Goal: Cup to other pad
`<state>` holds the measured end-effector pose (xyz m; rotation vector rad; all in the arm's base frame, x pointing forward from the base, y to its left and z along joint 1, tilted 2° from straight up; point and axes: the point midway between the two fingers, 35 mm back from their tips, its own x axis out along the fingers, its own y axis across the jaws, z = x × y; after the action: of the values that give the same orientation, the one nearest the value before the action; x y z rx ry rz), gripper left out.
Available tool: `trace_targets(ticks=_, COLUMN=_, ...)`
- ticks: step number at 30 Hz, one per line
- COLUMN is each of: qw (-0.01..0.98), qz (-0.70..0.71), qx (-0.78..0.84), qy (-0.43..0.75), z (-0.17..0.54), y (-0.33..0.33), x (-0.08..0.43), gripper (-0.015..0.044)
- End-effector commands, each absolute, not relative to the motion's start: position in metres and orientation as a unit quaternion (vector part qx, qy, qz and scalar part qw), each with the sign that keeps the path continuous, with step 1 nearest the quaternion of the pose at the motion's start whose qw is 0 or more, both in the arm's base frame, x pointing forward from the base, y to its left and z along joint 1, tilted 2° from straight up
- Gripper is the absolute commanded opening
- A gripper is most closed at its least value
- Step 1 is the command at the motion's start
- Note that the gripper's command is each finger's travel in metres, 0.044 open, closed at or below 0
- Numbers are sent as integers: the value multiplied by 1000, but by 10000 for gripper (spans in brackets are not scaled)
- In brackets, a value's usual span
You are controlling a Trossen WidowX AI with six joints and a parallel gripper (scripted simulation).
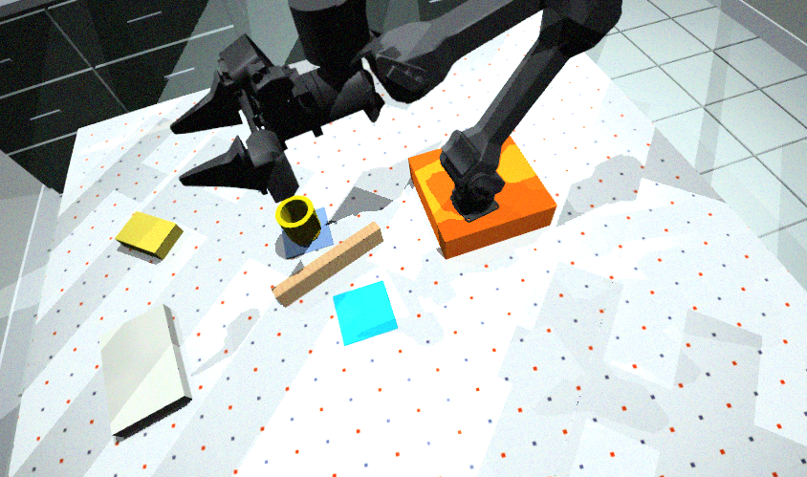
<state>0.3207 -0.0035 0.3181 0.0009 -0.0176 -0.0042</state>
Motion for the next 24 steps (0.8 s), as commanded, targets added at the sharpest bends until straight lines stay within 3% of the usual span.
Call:
trace_targets(ticks=1, qw=1000, qz=-4, qx=-6, qy=-1, z=315, y=-5, x=322, gripper=374)
trace_targets(ticks=9, qw=900, qz=15, qx=-245, qy=360, z=180, y=-67, x=341, gripper=167)
trace_targets(ticks=17, qw=658, qz=265, qx=-322, qy=627, z=81, y=-111, x=271, gripper=167)
trace_targets(ticks=24, qw=636, qz=293, qx=-318, qy=639, z=77, y=-118, x=268, gripper=167)
